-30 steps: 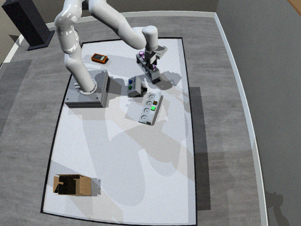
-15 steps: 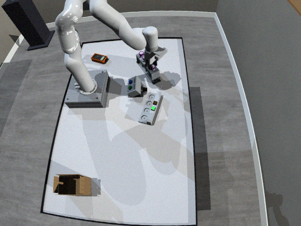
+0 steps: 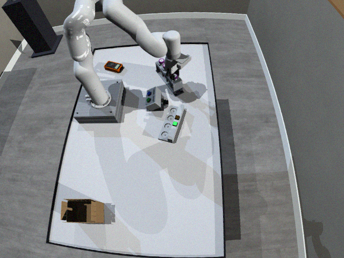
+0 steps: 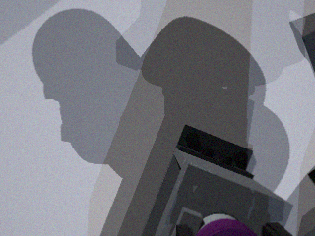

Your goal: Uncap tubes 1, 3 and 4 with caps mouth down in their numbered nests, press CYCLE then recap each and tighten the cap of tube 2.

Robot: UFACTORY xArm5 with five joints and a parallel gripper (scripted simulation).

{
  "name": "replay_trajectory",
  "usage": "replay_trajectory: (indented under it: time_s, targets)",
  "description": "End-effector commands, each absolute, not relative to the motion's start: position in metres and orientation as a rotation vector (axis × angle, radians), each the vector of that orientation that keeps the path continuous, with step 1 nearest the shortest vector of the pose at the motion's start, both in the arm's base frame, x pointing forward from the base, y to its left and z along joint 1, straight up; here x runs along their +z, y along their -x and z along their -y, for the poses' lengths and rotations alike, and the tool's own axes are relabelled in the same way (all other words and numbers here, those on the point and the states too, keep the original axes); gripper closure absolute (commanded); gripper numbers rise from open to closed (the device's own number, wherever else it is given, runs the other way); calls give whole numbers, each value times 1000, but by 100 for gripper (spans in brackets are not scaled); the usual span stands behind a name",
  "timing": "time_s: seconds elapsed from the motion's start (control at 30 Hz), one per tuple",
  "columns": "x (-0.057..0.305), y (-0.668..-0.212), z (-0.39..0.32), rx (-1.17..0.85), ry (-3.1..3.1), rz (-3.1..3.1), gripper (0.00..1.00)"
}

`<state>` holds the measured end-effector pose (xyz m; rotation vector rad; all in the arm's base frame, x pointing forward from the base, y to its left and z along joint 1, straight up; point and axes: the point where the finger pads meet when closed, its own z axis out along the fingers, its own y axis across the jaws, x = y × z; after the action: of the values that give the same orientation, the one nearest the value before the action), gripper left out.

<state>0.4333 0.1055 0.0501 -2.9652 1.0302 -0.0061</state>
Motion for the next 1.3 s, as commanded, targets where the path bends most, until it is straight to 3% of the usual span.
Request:
replay_trajectory:
  time_s: [0.0, 1.27]
  targets:
    - [51, -435, -106, -7, 2960, -1028, 100]
    - [50, -435, -106, -1, 2340, -2082, 100]
